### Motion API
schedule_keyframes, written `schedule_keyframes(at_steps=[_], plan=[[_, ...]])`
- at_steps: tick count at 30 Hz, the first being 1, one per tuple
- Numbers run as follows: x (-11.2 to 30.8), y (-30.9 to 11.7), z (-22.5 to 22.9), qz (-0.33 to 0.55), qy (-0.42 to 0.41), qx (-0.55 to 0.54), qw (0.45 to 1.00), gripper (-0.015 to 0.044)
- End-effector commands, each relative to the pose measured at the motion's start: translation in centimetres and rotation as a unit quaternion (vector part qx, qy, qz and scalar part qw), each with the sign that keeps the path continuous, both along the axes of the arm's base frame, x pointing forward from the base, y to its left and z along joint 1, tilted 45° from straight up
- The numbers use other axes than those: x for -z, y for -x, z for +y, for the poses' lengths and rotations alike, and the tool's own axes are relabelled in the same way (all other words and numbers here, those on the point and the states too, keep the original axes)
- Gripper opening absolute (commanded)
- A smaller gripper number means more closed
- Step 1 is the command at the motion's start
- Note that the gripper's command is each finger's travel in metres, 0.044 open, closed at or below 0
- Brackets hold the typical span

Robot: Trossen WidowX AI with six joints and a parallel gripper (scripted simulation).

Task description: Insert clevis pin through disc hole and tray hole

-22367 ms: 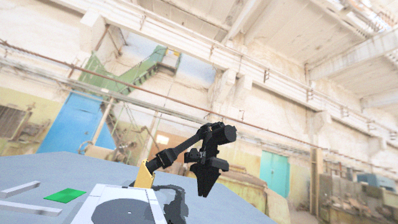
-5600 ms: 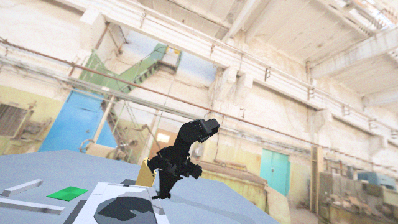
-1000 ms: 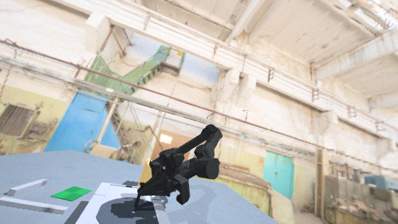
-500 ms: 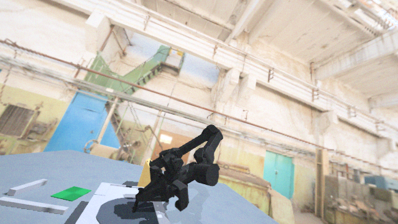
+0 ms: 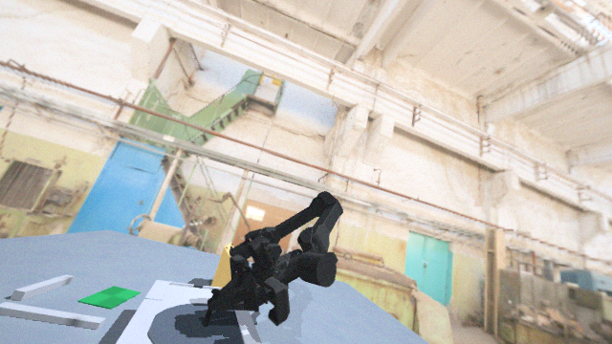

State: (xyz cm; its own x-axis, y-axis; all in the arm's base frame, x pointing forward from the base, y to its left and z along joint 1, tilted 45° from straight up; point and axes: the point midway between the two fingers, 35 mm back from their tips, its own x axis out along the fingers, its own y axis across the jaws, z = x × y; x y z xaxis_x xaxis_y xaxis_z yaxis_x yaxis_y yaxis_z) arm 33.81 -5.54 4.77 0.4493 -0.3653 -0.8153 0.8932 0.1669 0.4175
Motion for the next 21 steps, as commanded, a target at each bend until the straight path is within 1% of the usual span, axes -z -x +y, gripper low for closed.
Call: schedule_keyframes(at_steps=[1,21], plan=[[0.04,0.05,0.03,0.000,-0.002,-0.001,1.000,0.0000],[0.46,0.82,-0.19,0.001,-0.002,-0.001,1.000,0.0000]])
